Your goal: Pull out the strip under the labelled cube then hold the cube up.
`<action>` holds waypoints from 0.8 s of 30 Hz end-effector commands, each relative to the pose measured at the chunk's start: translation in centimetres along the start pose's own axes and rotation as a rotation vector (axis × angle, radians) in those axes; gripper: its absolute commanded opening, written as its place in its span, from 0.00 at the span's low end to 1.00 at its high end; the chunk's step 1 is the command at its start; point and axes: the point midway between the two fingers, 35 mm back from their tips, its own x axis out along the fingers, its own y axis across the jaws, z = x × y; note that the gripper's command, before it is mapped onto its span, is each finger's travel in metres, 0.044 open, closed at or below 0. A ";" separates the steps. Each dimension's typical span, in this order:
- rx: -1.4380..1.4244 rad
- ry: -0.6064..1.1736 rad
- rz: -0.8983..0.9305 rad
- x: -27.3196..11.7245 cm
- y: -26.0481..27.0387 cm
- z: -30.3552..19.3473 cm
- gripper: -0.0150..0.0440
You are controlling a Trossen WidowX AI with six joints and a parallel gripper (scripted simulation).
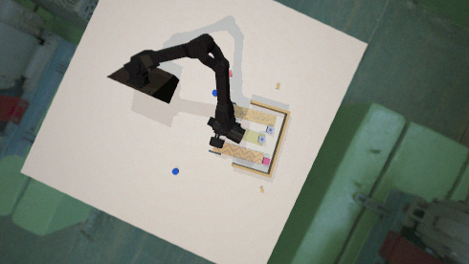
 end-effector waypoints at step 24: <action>0.005 0.013 0.005 0.4 -0.1 -4.6 0.25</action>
